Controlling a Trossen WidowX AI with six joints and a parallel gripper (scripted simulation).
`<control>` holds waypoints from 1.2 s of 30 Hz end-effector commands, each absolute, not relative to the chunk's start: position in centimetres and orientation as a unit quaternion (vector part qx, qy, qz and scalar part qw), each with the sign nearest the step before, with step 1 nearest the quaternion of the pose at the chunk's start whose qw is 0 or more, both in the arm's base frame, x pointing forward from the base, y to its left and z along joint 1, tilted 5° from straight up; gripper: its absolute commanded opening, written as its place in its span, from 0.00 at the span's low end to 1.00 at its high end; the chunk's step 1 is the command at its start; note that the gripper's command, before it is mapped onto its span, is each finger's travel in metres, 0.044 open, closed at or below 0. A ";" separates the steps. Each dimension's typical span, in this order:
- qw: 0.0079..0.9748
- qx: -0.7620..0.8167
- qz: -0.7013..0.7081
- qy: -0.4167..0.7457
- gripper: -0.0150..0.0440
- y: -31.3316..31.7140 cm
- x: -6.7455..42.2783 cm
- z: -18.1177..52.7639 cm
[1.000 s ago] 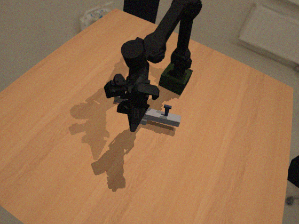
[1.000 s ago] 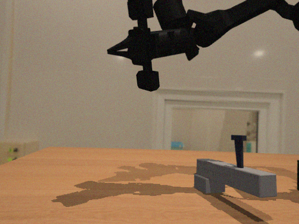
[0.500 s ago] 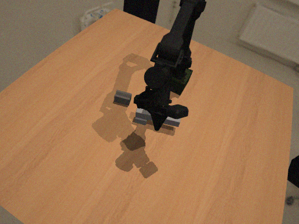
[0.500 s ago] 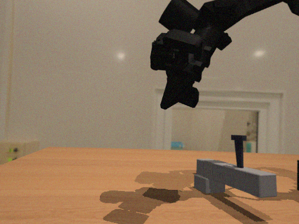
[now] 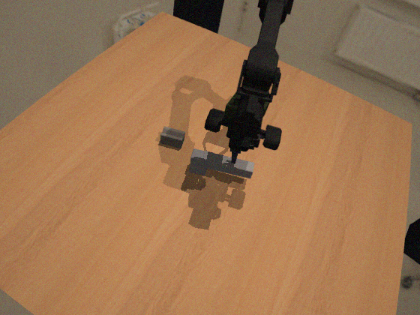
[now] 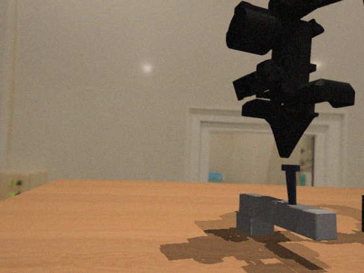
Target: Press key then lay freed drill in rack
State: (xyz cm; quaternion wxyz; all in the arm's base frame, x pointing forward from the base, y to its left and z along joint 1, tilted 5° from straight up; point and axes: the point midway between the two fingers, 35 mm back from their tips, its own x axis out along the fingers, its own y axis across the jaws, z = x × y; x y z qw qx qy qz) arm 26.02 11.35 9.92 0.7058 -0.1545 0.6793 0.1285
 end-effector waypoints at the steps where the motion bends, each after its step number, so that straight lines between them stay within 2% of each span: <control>1: 0.686 -0.187 0.136 0.690 0.25 10.7 25.0 10.0; 36: 0.686 -0.187 0.136 0.690 0.25 10.8 25.1 8.0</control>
